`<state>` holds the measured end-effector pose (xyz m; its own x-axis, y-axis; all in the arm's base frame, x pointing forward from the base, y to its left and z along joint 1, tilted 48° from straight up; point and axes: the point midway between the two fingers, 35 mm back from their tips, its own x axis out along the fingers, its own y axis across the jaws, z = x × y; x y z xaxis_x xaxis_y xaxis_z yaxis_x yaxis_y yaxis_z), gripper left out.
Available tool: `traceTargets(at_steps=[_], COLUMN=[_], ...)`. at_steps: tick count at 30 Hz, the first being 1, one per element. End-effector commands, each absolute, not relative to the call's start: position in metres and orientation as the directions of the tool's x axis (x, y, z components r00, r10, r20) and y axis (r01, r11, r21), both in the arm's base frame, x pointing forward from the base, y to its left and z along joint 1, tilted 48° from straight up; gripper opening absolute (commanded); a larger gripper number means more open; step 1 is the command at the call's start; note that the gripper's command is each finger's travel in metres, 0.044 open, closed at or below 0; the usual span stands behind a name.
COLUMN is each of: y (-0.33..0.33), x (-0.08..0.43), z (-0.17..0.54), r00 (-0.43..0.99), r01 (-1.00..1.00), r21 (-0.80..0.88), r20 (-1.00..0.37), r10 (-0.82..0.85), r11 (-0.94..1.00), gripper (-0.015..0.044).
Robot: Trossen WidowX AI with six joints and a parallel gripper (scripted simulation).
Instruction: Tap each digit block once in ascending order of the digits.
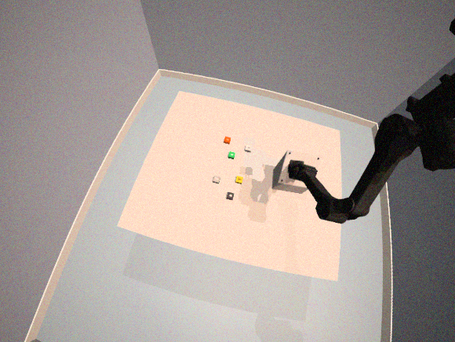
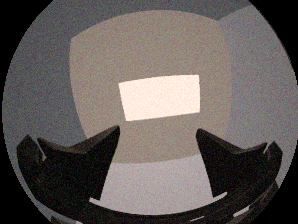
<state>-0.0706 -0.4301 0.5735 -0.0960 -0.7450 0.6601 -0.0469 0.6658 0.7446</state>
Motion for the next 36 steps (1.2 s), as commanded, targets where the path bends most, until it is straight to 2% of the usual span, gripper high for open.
traceTargets(at_steps=[1,9,19,28,36], y=[-0.477,-0.537,-0.549,-0.5,-0.409], x=[-0.046,0.016,0.106,0.18,0.226], z=[0.518,0.4,0.241,0.102,-0.006], r00=[-0.029,0.129,0.338,0.468,0.484], r01=[0.061,0.319,0.662,0.856,0.828], r21=[0.86,0.925,0.75,0.495,0.353], r20=[0.508,0.173,-0.271,-0.625,-0.843], r10=[-0.861,-0.976,-0.901,-0.624,-0.236], r11=[0.506,0.206,0.022,0.147,0.436], gripper=[0.04,0.04,0.04,0.04,0.04])
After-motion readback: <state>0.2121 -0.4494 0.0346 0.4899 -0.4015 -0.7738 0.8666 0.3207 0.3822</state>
